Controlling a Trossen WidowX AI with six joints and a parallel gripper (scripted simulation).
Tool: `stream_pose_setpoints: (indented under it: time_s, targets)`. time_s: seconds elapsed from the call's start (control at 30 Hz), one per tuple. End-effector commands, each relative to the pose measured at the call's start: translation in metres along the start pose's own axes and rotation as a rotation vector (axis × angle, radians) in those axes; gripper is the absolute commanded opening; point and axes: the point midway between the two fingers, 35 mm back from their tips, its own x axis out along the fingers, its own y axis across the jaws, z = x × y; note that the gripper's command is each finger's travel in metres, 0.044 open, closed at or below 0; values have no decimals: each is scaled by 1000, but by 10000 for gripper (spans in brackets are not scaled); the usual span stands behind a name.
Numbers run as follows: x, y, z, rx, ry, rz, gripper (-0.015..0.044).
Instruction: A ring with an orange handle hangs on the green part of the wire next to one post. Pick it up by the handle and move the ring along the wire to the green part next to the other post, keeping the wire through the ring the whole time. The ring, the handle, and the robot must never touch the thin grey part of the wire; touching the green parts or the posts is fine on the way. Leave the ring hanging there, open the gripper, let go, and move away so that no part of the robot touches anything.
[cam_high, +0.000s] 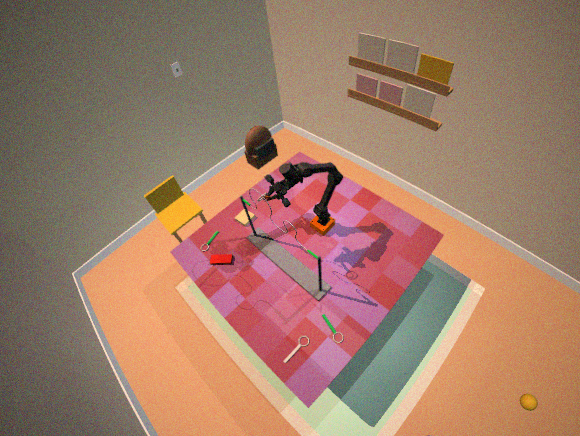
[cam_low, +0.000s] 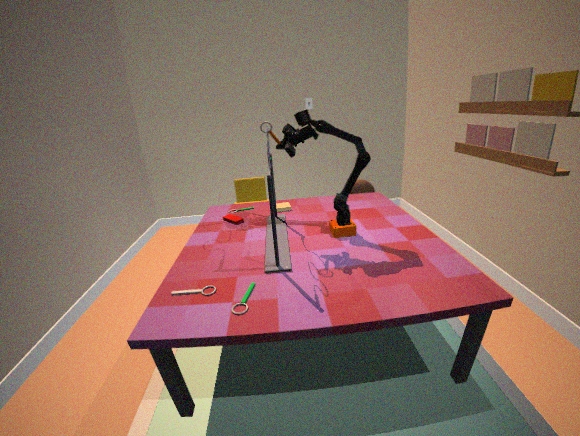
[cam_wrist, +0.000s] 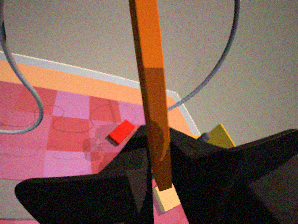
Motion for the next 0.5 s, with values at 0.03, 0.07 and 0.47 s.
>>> stream_pose_setpoints:
  time_s: [0.03, 0.07, 0.47]
  targets:
    - [-3, -3, 1, -50, -13, -34, -150]
    - [-3, -3, 1, -61, -15, -40, -150]
    - [-2, -7, 1, -190, -32, -115, -150]
